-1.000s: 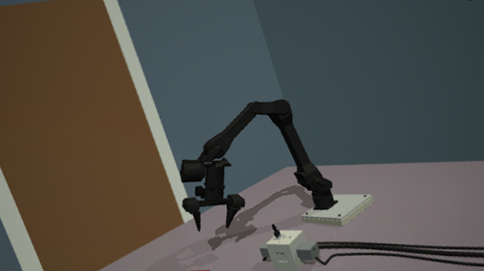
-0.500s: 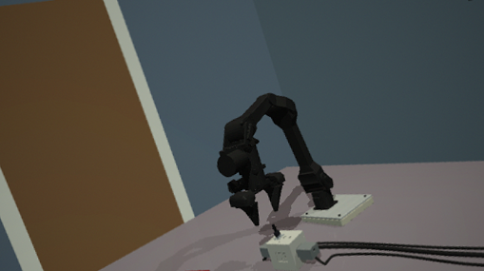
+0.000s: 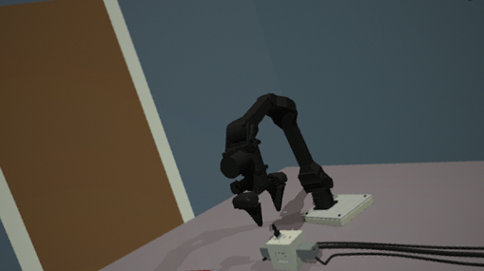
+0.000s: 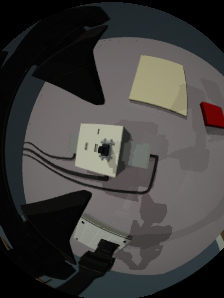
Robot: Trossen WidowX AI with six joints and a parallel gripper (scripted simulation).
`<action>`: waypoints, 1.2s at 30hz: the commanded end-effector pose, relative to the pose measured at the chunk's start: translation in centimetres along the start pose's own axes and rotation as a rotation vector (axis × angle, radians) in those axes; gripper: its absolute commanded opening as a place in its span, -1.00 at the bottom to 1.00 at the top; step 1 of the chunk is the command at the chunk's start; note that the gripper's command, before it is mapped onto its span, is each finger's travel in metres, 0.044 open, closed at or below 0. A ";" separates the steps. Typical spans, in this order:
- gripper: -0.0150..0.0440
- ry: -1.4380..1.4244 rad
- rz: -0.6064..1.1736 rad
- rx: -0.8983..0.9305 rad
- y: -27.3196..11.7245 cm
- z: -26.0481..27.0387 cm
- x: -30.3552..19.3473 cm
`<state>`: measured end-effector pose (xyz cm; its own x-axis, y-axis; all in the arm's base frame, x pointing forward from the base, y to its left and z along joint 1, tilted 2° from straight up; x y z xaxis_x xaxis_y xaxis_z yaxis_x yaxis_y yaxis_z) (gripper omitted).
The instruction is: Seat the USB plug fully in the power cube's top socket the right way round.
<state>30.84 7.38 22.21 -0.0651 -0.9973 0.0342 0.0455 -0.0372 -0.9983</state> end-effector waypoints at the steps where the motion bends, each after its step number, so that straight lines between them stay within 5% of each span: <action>1: 1.00 0.002 0.004 -0.008 0.6 -0.1 -0.1; 29: 1.00 0.002 0.004 -0.008 2.7 -0.1 -0.1; 36: 0.38 0.002 -0.001 -0.002 2.5 0.0 0.0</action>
<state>30.89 7.32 19.73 -0.0672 -0.9971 0.0353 0.0418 -0.0381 -0.9984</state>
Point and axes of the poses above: the point midway between the two fingers, 35 mm back from their tips, its own y axis out along the fingers, its own z axis across the jaws, x = y × z, the point moved 7 cm from there along -y, back along the fingers, and after that the axes turned 12 degrees about y, right-handed, at the moved point
